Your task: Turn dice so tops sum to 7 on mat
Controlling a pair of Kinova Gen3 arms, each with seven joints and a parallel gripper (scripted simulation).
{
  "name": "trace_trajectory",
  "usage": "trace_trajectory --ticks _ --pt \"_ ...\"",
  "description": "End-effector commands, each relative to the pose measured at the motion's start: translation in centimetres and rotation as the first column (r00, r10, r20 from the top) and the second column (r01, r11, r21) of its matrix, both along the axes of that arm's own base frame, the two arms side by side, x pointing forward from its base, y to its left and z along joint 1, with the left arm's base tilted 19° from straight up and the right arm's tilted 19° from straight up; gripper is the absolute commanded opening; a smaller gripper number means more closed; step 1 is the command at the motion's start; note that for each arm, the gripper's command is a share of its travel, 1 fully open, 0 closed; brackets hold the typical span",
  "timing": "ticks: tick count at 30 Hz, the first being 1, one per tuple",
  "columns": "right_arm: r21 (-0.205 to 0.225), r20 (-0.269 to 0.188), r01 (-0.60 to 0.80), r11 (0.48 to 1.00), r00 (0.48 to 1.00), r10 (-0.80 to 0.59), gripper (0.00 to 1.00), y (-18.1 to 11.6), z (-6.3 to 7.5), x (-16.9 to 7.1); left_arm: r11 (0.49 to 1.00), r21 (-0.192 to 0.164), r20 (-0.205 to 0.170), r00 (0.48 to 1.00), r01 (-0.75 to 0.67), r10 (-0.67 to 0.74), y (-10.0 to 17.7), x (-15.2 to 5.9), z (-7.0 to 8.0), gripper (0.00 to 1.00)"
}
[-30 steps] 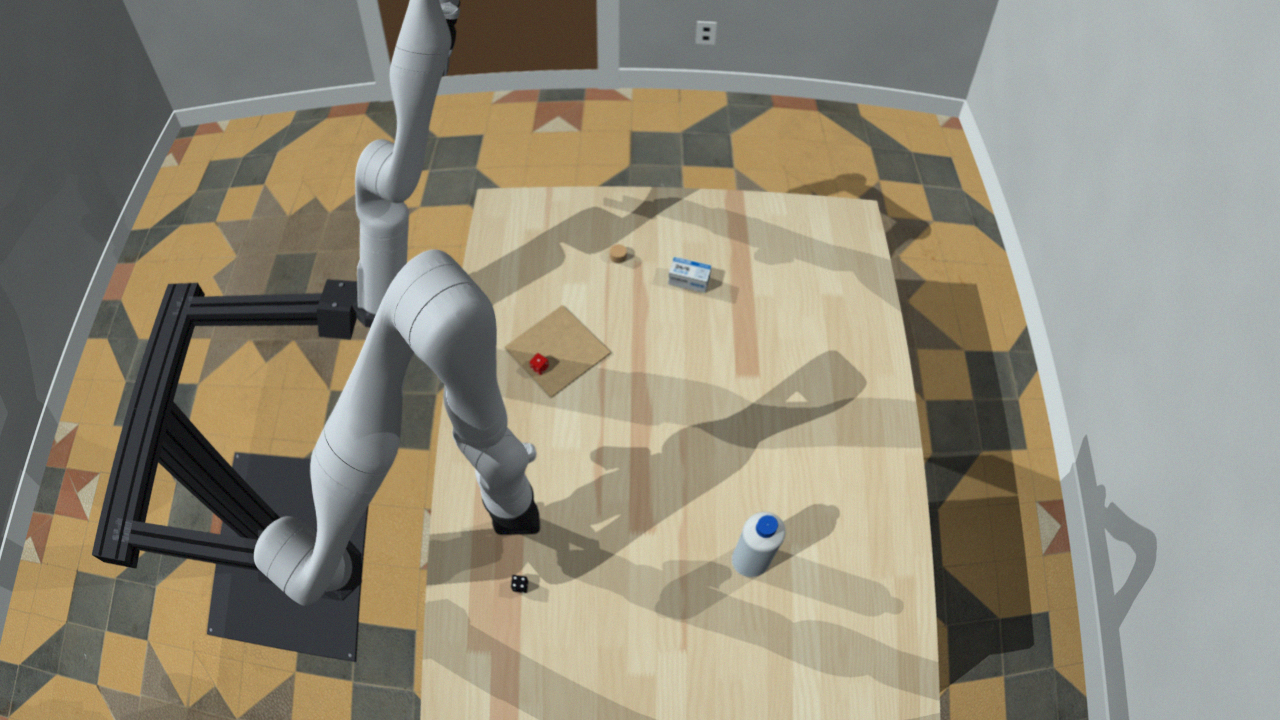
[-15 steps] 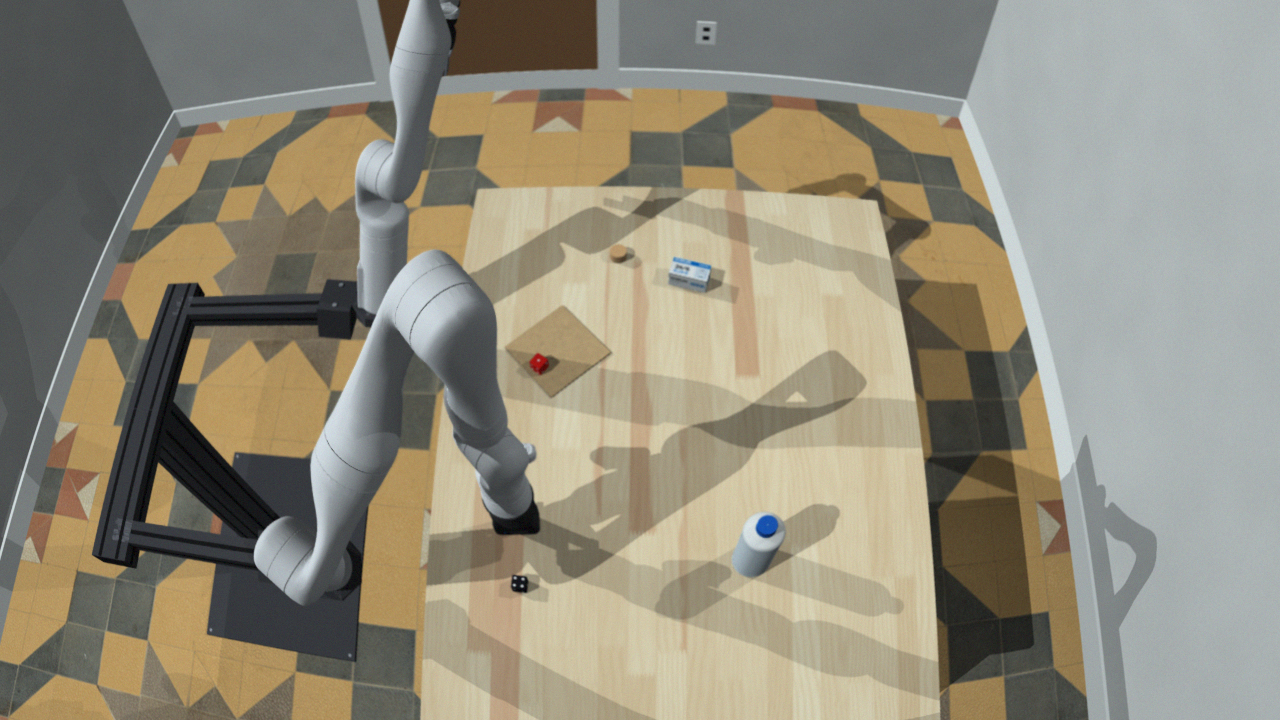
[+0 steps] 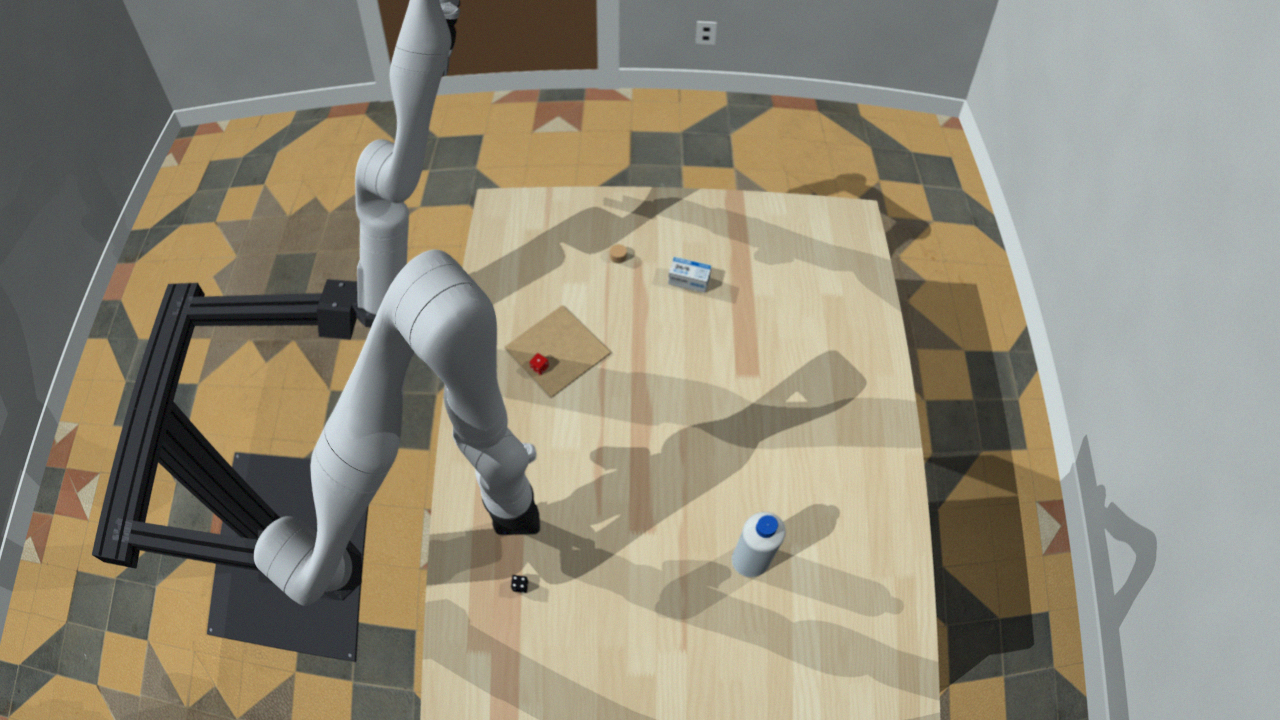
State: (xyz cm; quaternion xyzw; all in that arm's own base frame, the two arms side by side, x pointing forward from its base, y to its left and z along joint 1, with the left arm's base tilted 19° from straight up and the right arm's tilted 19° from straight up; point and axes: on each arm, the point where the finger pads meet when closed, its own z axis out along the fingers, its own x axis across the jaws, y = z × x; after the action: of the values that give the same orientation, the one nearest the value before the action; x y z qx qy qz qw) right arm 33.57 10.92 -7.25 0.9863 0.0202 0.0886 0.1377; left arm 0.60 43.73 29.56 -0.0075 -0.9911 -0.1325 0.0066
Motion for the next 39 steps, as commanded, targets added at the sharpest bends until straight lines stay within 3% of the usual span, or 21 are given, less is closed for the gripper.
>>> trace_trajectory --ticks 1,29,39 --pt "0.001 0.001 0.000 1.000 1.000 0.000 0.49 0.0 0.0 0.0 1.000 0.002 0.000 1.000 0.000 0.000 0.0 0.0 0.1 1.00" --pt "0.001 0.001 0.000 1.000 1.000 0.000 0.49 0.1 0.1 0.0 1.000 0.002 0.000 1.000 0.000 0.000 0.0 0.0 0.1 1.00" --pt "0.001 0.001 0.000 1.000 1.000 0.000 0.49 0.6 2.1 -0.4 1.000 0.002 0.000 1.000 0.000 0.000 0.0 0.0 0.1 1.00"
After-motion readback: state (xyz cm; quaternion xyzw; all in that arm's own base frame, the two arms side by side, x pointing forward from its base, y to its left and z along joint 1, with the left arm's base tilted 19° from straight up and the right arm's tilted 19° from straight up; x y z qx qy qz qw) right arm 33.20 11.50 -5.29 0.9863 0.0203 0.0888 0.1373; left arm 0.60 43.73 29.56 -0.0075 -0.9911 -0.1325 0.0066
